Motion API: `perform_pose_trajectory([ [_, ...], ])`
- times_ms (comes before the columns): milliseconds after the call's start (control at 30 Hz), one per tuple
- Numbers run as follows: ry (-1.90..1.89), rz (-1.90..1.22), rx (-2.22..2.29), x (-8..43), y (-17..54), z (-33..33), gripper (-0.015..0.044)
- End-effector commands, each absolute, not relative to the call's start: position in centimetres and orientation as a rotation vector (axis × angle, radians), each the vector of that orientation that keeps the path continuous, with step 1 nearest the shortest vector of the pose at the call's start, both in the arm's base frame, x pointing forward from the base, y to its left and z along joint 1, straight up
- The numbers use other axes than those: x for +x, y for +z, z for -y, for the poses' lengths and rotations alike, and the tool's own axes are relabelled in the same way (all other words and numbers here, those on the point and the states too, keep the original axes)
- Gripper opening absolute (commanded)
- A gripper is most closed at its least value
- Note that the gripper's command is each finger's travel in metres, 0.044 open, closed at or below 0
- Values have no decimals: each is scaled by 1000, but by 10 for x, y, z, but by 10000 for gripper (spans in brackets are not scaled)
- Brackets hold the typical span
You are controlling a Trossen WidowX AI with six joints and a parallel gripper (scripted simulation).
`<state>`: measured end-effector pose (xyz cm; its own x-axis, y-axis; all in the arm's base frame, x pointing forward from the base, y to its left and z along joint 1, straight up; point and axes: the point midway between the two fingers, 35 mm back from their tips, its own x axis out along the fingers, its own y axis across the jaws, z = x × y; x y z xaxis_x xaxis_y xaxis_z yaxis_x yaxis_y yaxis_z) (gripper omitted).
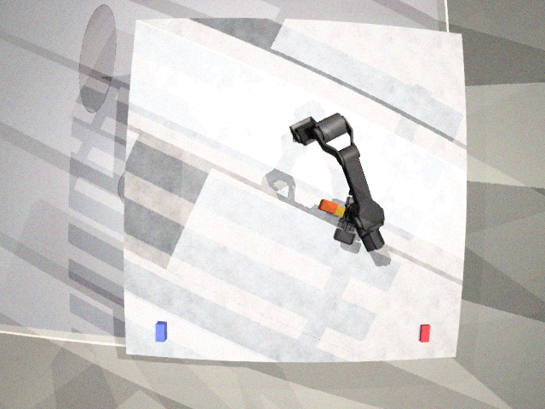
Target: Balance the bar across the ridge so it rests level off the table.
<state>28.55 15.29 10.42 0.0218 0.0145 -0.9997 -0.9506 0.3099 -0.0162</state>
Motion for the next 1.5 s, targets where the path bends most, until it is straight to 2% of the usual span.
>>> perform_pose_trajectory([
  [0,966,-1313,-973,286,104,-153,0],
  [1467,966,-1313,-973,286,100,-152,0],
])
